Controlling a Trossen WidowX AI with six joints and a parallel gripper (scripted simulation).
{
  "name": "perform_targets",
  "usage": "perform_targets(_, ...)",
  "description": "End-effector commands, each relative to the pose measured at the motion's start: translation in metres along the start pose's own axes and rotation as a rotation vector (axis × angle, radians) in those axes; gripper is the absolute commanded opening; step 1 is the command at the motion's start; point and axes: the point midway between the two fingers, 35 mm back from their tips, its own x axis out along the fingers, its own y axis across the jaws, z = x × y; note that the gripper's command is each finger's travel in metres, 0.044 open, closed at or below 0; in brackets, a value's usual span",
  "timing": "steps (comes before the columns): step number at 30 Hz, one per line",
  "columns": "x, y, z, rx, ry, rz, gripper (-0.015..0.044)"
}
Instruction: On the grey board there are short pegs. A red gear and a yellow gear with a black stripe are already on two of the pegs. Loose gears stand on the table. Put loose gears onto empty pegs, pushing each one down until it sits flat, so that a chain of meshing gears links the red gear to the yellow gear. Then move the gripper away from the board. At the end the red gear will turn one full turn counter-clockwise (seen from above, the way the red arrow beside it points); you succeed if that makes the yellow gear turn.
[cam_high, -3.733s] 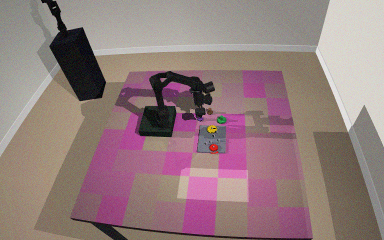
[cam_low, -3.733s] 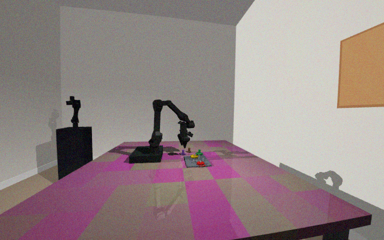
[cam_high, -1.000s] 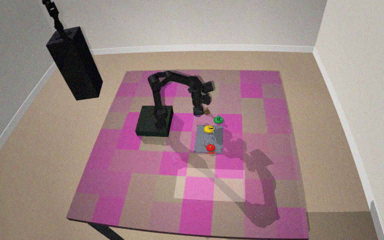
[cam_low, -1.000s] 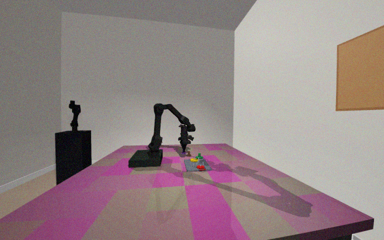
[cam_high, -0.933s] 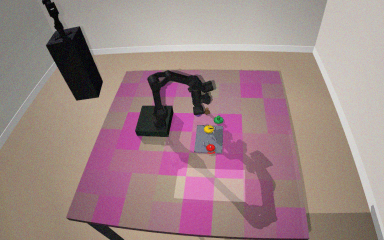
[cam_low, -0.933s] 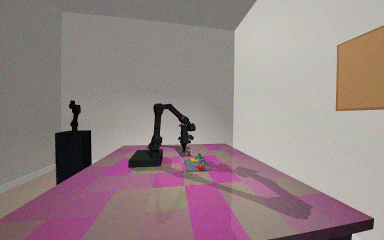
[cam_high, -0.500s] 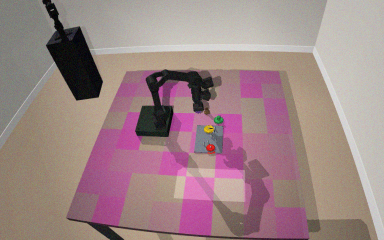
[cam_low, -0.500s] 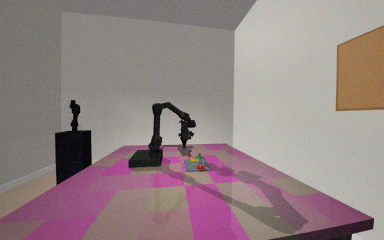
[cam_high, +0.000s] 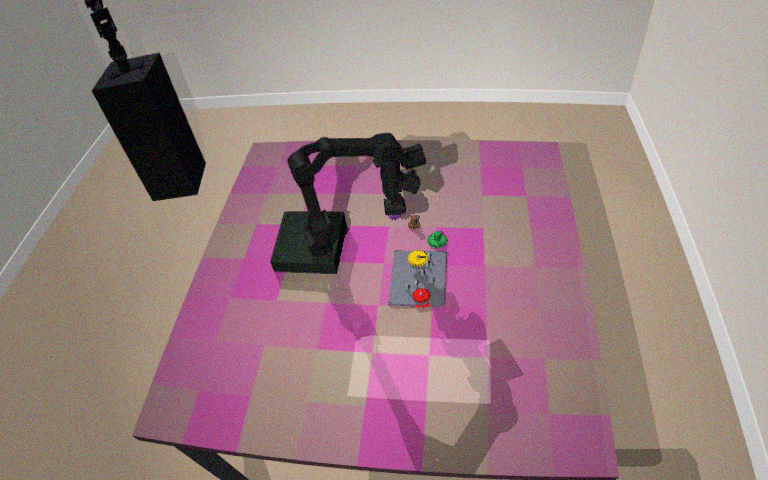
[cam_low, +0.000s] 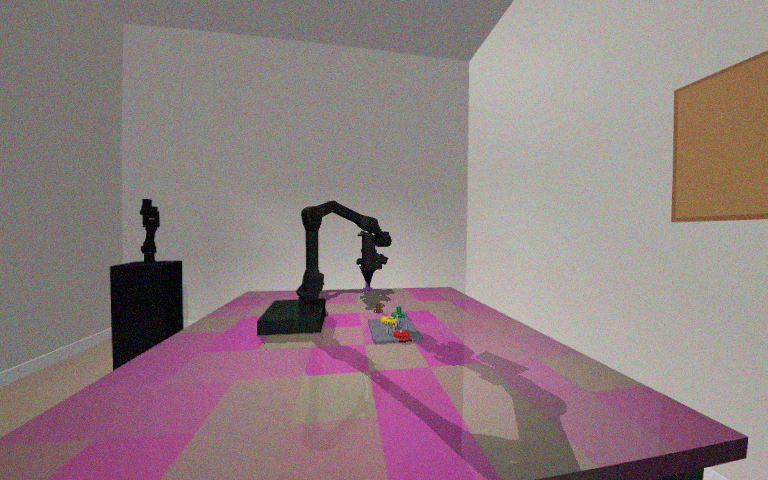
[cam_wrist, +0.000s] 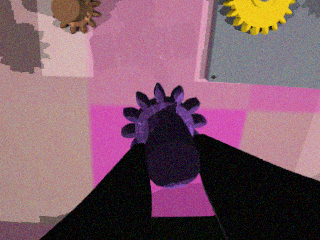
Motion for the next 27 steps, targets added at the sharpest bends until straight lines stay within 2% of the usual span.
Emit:
perform_targets(1,-0.012,-0.002,-0.001,0.001,-0.006,-0.001,0.0000)
perform_targets(9,-0.028,-0.004,-0.005,0.004,-0.003,-0.002,0.0000)
perform_targets(27,-0.015,-0.033,0.014,0.006,-0.007,-0.003,0.0000)
